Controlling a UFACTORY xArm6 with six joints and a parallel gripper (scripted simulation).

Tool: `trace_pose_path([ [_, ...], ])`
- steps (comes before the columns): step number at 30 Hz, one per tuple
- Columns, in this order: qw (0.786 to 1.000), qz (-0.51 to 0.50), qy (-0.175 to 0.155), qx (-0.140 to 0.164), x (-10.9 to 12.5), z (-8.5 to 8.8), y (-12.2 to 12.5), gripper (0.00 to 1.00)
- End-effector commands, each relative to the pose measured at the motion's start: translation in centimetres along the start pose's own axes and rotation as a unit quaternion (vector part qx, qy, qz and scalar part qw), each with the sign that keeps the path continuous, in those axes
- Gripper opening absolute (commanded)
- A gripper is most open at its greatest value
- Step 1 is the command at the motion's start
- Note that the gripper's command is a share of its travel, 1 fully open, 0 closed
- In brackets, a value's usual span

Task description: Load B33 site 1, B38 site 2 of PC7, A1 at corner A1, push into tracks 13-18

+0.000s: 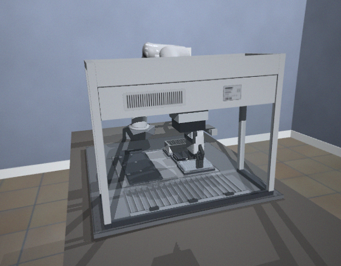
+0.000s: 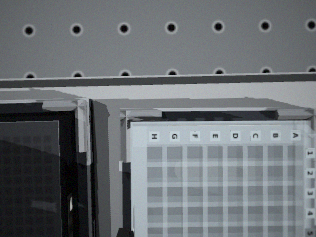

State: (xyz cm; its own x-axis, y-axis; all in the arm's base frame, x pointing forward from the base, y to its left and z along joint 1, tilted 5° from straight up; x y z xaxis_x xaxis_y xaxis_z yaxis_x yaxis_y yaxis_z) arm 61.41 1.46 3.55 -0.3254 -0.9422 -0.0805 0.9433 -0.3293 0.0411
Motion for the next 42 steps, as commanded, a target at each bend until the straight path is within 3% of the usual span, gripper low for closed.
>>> trace_pose_path([
  [1, 1.0, 0.0, 0.001, 0.003, -0.1, 0.5, 0.2, 0.0],
  [36, 1.0, 0.0, 0.001, 0.003, -0.1, 2.2, 0.2, 0.0],
  [42, 1.0, 0.0, 0.001, 0.003, -0.1, 3.2, 0.2, 0.0],
])
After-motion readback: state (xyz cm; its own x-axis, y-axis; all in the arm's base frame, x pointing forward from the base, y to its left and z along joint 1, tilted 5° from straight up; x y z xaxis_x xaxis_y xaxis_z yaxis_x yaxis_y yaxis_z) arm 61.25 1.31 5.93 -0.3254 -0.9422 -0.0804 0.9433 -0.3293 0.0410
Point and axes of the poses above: the point where the finger pads meet when closed, its own z axis back along the fingers, its own y axis across the jaws, x = y × z, the point moved 1 cm from there along z, back along the fingers, and after that the axes turned 8 degrees about -z, right-handed, at the moved point
